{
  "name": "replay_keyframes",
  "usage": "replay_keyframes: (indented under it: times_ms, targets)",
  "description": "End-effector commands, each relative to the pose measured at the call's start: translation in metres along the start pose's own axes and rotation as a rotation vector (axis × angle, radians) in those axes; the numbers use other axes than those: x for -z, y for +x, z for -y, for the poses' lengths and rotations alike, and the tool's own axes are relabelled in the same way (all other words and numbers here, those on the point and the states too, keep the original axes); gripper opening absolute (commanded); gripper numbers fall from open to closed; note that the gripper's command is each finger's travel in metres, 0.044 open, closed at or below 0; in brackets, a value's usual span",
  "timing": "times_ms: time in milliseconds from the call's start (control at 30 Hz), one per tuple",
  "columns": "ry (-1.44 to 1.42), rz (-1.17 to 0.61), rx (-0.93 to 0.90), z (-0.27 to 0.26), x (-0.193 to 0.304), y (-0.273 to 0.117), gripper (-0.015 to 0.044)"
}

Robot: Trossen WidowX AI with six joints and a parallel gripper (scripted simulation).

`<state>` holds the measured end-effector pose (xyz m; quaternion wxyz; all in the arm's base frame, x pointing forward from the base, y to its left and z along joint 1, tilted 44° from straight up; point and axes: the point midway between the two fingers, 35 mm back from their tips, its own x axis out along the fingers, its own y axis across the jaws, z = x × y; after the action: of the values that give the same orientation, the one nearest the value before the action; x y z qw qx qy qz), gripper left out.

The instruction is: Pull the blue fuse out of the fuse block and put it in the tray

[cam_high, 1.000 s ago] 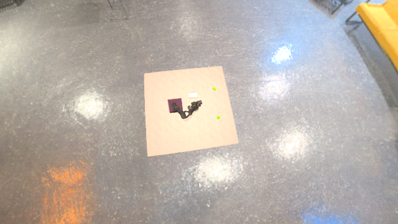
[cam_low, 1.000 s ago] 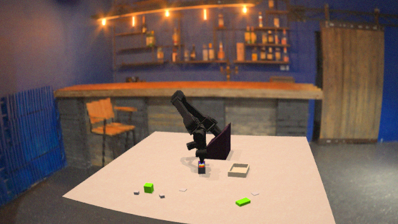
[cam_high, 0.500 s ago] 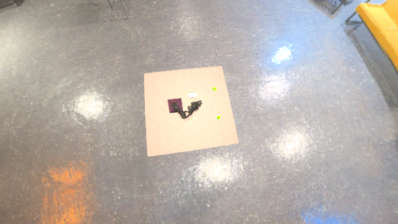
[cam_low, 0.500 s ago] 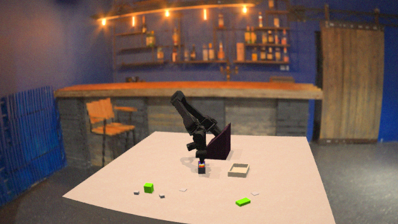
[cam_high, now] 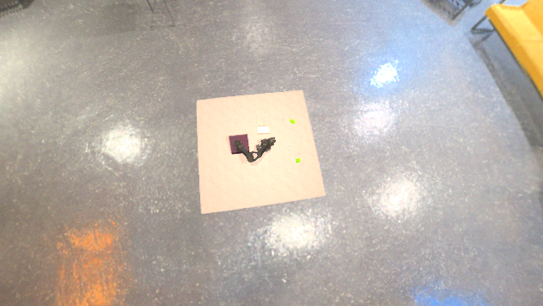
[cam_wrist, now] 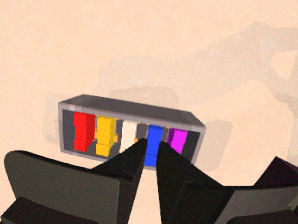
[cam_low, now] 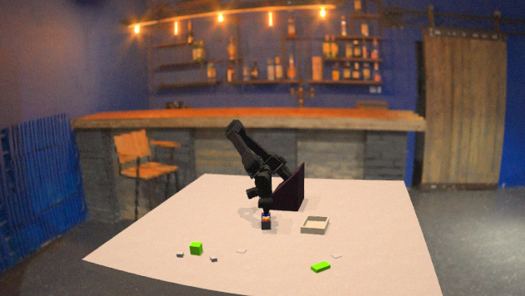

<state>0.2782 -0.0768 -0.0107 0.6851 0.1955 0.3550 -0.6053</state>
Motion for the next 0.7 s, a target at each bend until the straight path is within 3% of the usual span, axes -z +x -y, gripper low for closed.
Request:
replay_keyframes:
  times_ms: [0,667]
  targets:
    - [0.003,-0.001,-0.002,-0.0007,0.0,-0.0025,0.0]
    - [0.002,-0.001,-0.002,-0.0011,0.0002,-0.0122,0.0]
